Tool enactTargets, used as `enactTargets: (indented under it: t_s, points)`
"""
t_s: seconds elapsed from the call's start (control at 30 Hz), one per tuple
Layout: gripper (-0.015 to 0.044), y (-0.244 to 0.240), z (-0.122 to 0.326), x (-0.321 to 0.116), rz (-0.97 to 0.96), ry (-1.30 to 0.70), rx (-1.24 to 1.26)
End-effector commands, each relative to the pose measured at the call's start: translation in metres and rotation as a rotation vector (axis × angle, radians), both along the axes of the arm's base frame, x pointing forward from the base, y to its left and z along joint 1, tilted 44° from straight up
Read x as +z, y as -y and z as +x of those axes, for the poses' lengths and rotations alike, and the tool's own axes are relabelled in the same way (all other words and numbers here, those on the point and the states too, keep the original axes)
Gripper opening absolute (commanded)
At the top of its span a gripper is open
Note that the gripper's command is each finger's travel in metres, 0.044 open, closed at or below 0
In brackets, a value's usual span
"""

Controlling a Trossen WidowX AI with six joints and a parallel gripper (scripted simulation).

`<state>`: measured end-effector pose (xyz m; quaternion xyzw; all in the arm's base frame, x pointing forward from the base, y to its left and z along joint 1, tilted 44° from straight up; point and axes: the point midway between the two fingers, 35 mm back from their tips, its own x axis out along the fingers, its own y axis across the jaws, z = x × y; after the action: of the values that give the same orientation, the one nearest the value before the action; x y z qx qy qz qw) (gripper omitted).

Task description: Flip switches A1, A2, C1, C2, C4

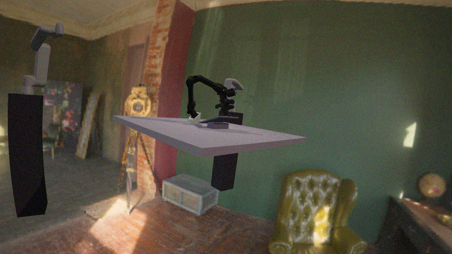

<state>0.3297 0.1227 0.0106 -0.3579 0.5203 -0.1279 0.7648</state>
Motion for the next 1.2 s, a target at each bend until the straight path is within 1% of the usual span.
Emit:
enactTargets:
  t_s: [0.0,0.63,0.77,0.83,1.0,1.07,1.17]
  points:
    - [0.0000,0.002,0.000,-0.001,-0.008,-0.002,0.002]
    - [0.0000,0.000,0.000,0.000,0.000,-0.001,-0.001]
    - [0.0000,-0.030,-0.020,0.035,-0.007,-0.020,-0.013]
    - [0.0000,-0.036,-0.025,0.043,-0.011,-0.023,-0.016]
    - [0.0000,-0.036,-0.027,0.042,-0.010,-0.023,-0.016]
    - [0.0000,-0.038,-0.043,0.032,-0.008,-0.025,-0.015]
    - [0.0000,-0.037,-0.079,0.012,-0.008,-0.027,-0.016]
